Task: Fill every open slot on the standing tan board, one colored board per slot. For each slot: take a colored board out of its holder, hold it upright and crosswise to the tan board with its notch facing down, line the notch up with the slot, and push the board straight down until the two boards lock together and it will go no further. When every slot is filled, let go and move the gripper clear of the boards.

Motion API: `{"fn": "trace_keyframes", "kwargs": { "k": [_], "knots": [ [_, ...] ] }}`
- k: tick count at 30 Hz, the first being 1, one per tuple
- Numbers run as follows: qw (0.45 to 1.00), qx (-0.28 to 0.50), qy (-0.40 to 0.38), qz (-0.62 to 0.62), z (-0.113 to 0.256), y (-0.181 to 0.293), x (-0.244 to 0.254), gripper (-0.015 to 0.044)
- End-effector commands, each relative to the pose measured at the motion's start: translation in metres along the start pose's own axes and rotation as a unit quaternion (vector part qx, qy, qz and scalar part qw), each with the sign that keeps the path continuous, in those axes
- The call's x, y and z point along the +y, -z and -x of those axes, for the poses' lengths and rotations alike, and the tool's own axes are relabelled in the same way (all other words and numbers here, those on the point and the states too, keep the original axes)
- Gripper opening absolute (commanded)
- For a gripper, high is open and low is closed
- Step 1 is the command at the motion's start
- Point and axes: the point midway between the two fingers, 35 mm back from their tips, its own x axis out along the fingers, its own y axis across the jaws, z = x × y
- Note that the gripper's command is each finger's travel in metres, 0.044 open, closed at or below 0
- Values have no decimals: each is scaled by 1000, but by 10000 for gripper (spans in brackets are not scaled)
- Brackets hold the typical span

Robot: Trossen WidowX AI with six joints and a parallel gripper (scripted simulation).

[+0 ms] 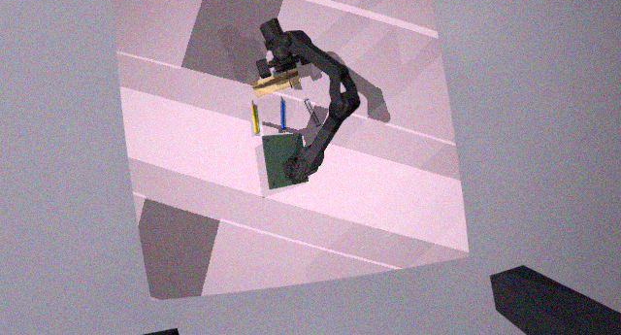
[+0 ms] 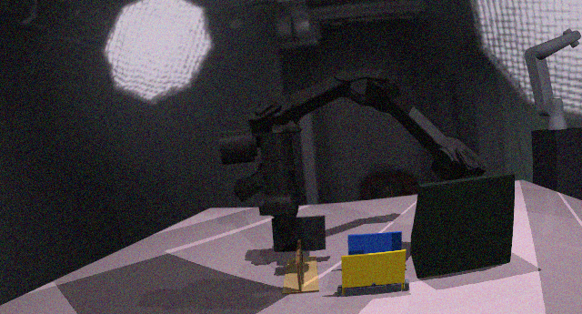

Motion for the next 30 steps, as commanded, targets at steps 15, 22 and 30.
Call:
{"fn": "trace_keyframes", "kwargs": {
  "k": [15,22,30],
  "knots": [
    [1000,0,3,3,-12,1,0,0],
    [1000,0,0,0,-11,0,0,0],
    [1000,0,0,0,-11,0,0,131]
  ]
}}
